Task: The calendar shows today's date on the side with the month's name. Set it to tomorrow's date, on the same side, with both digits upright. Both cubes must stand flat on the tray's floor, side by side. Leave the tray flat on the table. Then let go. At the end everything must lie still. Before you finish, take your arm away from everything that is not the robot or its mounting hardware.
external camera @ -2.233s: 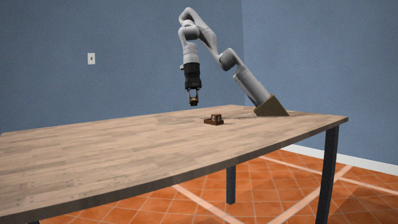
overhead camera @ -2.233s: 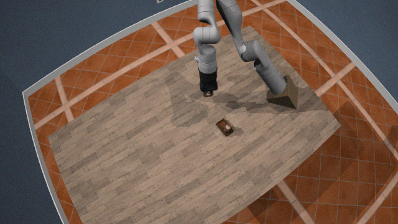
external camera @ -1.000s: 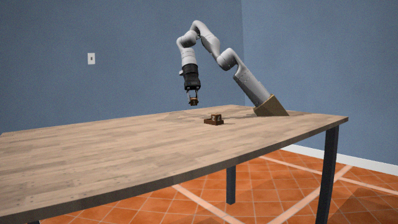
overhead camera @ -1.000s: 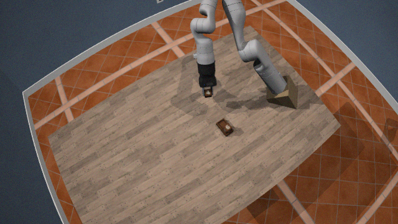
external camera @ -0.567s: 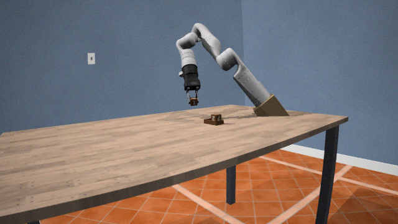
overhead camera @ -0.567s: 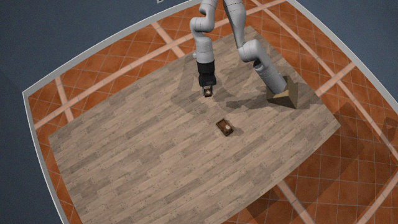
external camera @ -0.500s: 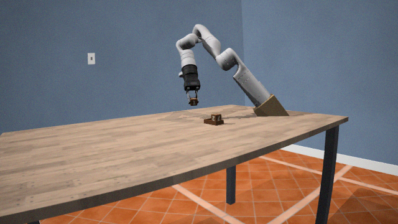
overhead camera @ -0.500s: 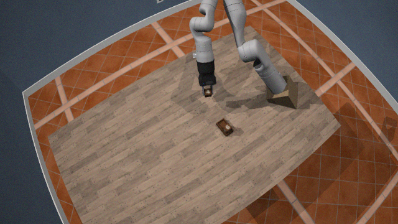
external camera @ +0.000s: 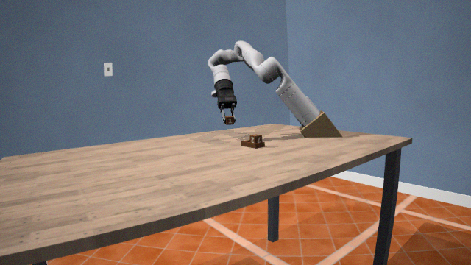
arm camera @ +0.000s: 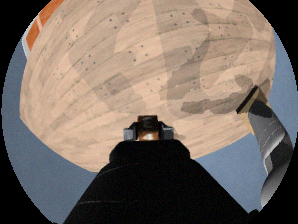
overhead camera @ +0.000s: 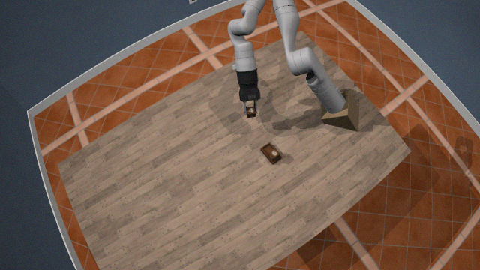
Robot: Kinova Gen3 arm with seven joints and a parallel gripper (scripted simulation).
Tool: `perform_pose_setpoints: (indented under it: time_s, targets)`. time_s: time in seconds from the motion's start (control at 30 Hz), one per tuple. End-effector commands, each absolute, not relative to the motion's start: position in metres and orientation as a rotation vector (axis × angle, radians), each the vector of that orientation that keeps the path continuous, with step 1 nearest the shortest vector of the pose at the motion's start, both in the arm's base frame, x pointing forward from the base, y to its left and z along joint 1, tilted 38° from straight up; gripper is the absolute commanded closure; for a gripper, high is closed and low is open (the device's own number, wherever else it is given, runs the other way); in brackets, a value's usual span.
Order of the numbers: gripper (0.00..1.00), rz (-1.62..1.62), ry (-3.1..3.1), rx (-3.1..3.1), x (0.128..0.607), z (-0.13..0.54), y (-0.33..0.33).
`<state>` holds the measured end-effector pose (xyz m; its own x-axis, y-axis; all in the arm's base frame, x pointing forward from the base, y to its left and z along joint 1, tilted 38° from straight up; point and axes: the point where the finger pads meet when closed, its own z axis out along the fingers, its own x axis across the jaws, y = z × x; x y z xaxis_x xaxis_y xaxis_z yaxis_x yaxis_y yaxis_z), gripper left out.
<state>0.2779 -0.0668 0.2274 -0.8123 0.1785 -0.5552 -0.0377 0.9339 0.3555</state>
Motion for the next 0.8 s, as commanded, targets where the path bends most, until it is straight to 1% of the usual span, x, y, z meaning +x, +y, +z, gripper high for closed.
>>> perform_pose_setpoints:
  time_s: [0.0, 0.77]
  targets:
    - [0.4, 0.515, 2.455, 0.097, 0.2796, 0.2303, -0.0644]
    - [0.4, 0.524, 2.453, 0.093, 0.2797, 0.2298, -0.0644]
